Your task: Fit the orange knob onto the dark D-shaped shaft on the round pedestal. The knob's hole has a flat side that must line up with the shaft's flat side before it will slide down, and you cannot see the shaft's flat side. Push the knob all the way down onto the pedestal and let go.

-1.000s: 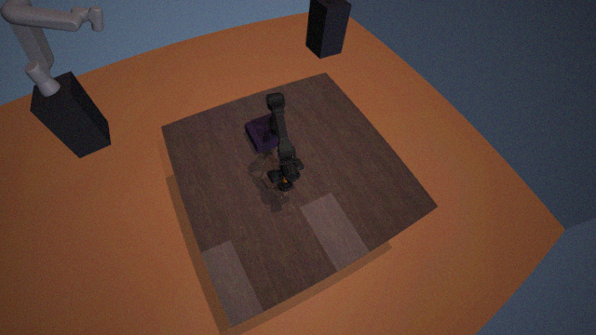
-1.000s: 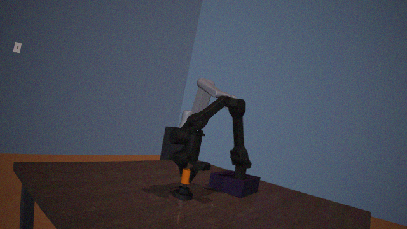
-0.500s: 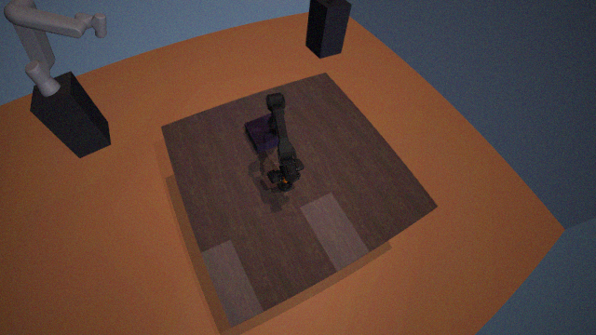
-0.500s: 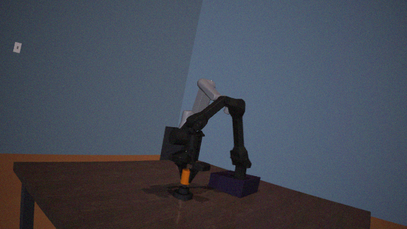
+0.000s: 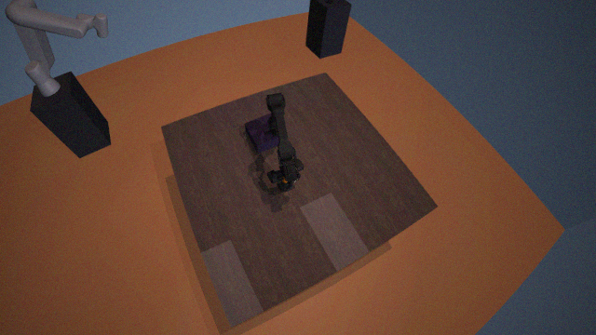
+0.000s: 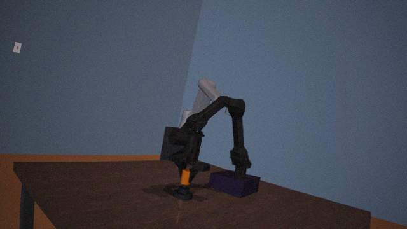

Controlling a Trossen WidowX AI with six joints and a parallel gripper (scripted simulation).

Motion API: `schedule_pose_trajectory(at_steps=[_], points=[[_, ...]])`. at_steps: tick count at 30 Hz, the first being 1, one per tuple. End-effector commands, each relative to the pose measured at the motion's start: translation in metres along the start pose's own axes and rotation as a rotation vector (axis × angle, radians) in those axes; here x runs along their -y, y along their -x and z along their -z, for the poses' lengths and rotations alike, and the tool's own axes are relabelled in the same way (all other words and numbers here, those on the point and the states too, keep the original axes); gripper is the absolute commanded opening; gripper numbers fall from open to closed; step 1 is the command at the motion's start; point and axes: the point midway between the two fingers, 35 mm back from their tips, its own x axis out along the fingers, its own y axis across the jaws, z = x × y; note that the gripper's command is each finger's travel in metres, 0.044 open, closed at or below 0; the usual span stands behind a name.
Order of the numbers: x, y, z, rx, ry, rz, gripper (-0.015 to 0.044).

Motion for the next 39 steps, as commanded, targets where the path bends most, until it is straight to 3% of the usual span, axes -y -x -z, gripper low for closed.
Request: schedule_pose_trajectory(at_steps=[1,9,39], points=[[0.0002,0.0044,-0.0016,0.01,0.001,0.002,0.0],[0.0002,0.0058,-0.0002,0.009,0.21,0.003,0.0],[-0.0005,-0.0013,0.0008,0.009,0.21,0.003,0.0]])
